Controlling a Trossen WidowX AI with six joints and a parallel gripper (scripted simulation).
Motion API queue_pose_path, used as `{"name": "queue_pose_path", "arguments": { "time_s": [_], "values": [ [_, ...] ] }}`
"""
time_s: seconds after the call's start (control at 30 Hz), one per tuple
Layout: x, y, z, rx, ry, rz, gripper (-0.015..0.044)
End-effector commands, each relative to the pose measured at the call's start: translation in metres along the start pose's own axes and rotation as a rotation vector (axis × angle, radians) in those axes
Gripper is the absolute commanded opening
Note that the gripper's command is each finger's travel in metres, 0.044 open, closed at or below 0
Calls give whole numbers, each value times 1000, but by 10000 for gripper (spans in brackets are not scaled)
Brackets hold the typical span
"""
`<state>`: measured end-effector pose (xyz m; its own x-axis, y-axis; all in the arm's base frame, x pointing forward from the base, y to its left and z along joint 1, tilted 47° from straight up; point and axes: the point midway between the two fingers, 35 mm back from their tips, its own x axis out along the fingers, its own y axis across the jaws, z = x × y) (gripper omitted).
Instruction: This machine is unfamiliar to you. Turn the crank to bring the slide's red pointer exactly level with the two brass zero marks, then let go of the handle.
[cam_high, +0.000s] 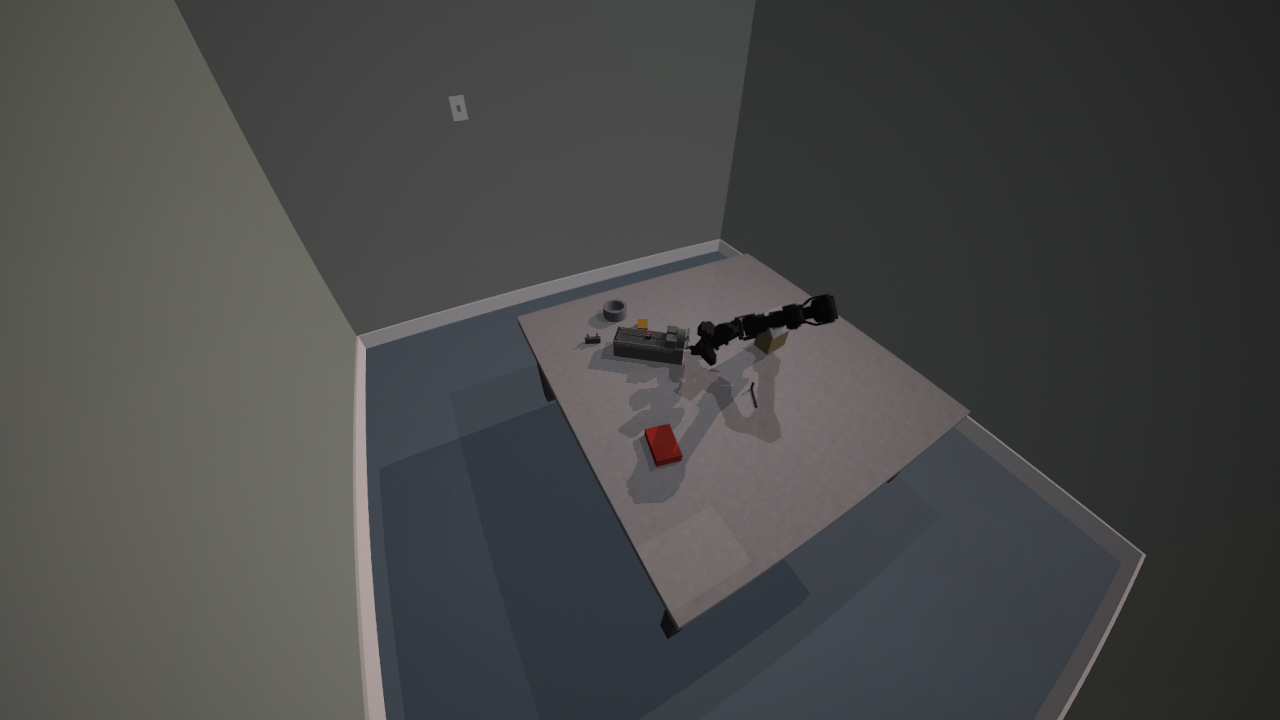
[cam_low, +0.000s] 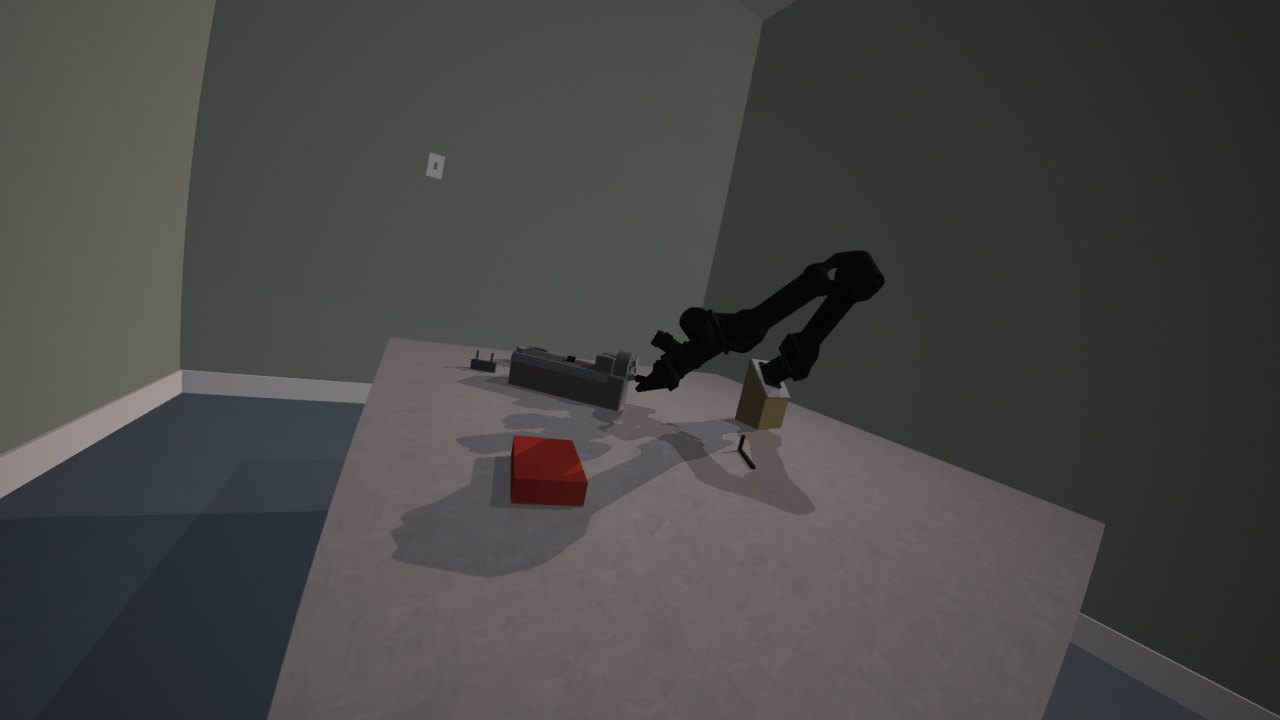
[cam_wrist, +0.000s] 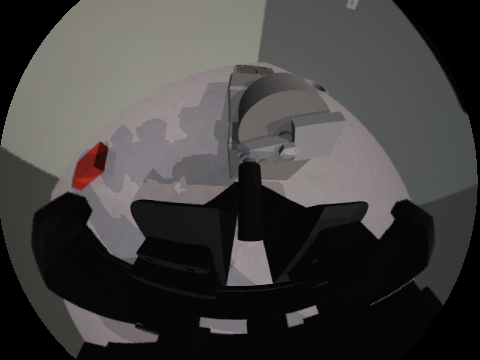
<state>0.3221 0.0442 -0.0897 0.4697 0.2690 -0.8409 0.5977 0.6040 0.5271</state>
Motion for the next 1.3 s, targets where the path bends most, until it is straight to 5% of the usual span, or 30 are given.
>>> {"name": "queue_pose_path", "arguments": {
  "time_s": [0.0, 0.07, 0.63, 1.27],
  "values": [
    [0, 0, 0, 0, 0, 0, 0],
    [0, 0, 0, 0, 0, 0, 0],
    [0, 0, 0, 0, 0, 0, 440],
    [-58, 0, 66, 0, -3, -9, 440]
  ]
}}
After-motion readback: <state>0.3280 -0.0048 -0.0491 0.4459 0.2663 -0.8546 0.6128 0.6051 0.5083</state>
